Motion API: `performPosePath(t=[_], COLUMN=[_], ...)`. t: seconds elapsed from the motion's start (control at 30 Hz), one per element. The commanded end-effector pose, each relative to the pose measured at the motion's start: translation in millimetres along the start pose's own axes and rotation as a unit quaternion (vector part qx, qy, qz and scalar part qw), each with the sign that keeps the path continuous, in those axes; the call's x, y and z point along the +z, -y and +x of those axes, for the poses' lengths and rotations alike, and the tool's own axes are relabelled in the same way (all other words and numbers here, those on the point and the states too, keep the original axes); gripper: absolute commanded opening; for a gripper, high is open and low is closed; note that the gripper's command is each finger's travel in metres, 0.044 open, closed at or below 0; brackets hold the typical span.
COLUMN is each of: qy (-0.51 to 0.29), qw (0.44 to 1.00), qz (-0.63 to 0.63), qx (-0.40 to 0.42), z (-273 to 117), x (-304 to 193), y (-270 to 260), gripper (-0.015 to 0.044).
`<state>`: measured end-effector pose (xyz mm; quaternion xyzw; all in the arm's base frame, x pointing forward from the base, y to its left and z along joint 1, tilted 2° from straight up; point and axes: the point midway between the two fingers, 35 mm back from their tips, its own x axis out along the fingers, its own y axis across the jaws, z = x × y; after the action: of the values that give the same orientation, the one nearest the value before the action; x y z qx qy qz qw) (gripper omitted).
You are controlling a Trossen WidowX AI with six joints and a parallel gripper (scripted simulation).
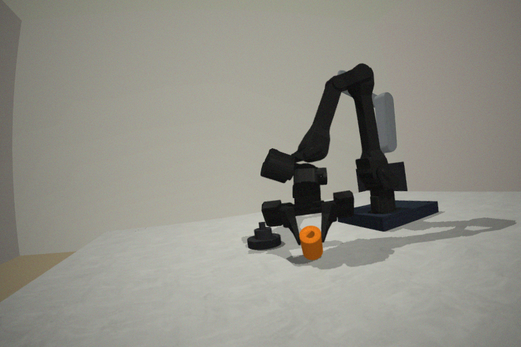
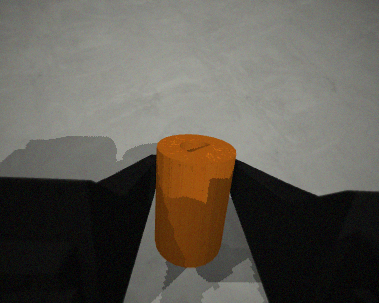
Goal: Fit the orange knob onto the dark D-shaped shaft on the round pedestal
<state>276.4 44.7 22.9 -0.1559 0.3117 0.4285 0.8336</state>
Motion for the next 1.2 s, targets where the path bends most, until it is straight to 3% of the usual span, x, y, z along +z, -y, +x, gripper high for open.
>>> performPosePath(t=[0.0, 0.73, 0.9, 1.0, 1.17], qy=[0.031, 0.219, 0.197, 0.205, 0.205], qw=[1.000, 0.976, 0.980, 0.979, 0.979], qz=[-0.001, -0.001, -0.001, 0.001, 0.001], qx=[0.001, 0.002, 0.002, 0.003, 0.003], z=[-3, -15, -16, -15, -15], x=[-4, -26, -25, -24, -24], y=[-1, -2, -2, -2, -2], gripper=[0.0180, 0.0180, 0.0180, 0.0259, 0.0260])
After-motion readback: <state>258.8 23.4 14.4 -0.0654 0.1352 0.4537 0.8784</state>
